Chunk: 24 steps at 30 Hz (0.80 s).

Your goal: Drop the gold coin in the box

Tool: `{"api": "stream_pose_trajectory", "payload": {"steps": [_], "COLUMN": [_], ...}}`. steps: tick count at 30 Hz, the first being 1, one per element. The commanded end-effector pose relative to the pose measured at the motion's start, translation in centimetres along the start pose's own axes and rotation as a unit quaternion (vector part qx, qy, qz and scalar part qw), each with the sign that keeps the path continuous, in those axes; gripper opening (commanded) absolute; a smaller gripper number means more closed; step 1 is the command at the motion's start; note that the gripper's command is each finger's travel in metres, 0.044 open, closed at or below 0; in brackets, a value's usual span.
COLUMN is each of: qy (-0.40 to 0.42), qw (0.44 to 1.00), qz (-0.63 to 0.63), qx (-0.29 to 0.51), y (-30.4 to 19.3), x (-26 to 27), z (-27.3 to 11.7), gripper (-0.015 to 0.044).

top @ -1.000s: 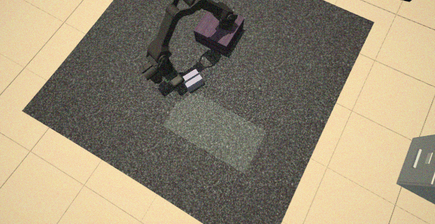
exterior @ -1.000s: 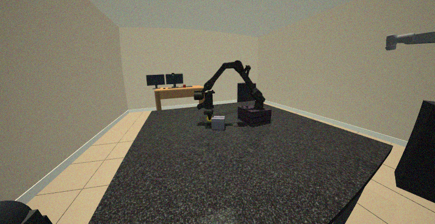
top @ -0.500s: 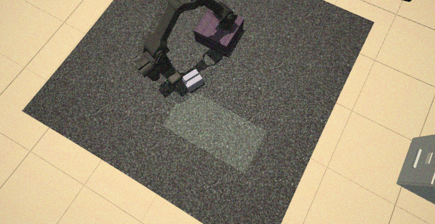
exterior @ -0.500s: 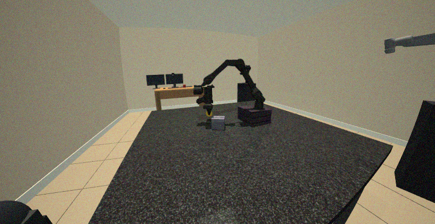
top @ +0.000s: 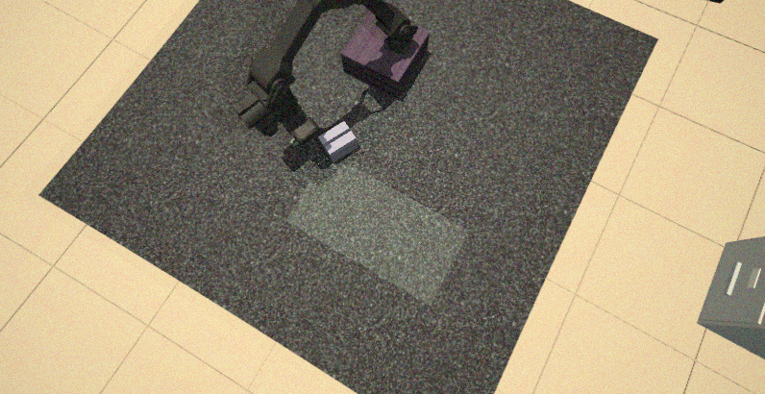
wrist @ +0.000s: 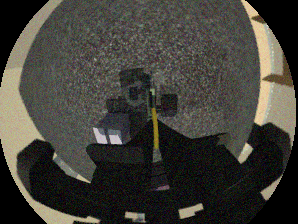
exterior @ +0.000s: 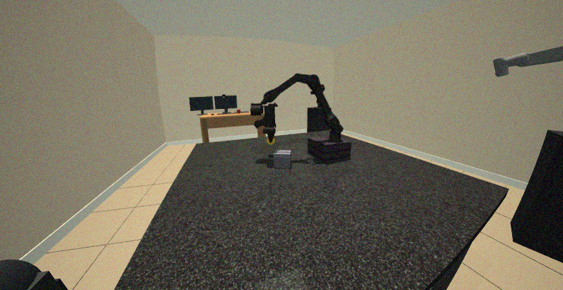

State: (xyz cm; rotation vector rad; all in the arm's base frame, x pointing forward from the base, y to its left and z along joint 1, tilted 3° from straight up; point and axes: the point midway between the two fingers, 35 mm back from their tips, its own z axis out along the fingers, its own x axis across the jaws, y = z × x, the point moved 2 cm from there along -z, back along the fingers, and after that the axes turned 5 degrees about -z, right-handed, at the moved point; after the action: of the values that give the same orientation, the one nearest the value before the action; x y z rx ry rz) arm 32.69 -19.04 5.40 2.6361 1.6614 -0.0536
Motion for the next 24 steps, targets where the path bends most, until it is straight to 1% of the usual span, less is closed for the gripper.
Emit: {"api": "stream_pose_trajectory", "payload": {"steps": [1, 6, 10, 24], "qy": [-0.001, -0.001, -0.001, 0.001], "qw": [1.000, 0.998, 0.998, 0.998], "qz": [0.011, 0.063, 0.063, 0.063], "qx": [-0.002, -0.002, -0.002, -0.002], "y": [0.0, 0.2, 0.2, -1.3], "x": [0.0, 0.3, 0.4, 3.8], "z": [-0.6, -0.8, -0.8, -0.8], "gripper": [0.0000, 0.0000, 0.0000, 0.0000]}}
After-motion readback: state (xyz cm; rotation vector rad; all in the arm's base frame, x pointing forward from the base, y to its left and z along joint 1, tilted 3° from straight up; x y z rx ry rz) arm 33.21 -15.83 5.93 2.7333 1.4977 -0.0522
